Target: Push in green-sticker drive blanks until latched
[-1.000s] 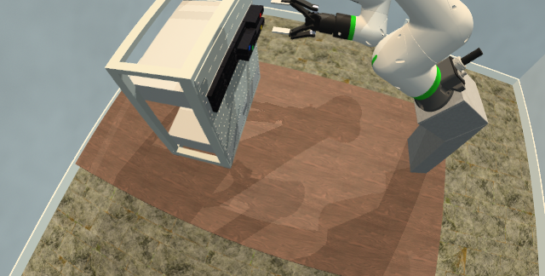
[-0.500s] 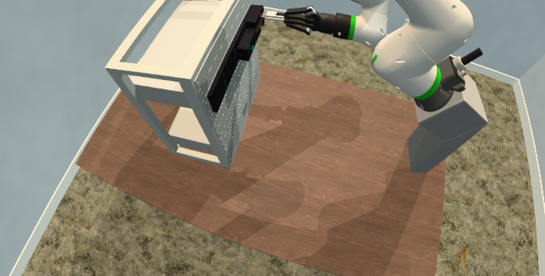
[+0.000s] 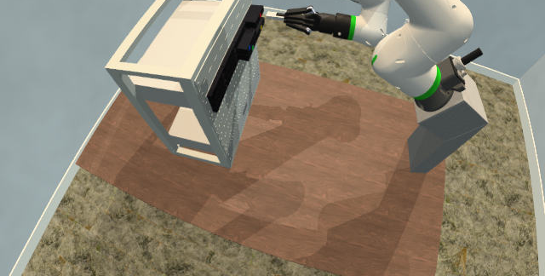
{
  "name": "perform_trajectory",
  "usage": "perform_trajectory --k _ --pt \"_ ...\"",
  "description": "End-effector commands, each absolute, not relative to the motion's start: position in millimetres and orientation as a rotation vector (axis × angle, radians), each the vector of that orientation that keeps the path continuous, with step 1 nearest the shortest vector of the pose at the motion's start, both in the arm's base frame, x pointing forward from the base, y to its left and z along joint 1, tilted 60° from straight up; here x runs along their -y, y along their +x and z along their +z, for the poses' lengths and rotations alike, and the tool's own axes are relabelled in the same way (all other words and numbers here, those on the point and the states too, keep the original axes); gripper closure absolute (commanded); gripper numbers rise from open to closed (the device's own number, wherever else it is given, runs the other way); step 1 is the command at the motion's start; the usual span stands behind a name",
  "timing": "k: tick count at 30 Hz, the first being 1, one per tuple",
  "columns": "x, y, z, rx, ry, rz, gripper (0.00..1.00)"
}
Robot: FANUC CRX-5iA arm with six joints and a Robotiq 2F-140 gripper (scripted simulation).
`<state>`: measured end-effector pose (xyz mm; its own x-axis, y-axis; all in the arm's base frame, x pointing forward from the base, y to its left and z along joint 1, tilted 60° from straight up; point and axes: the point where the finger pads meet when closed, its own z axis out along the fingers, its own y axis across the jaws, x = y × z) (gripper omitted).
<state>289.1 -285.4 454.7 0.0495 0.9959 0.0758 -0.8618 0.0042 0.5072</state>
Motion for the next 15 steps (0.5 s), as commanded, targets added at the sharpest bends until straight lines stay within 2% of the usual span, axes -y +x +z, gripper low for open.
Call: perform_trajectory --k 1,15 --pt "285.5 288.9 454.7 -0.347 0.483 1.501 1.00" --pt "257.8 294.4 448.0 -0.347 0.483 1.501 1.00"
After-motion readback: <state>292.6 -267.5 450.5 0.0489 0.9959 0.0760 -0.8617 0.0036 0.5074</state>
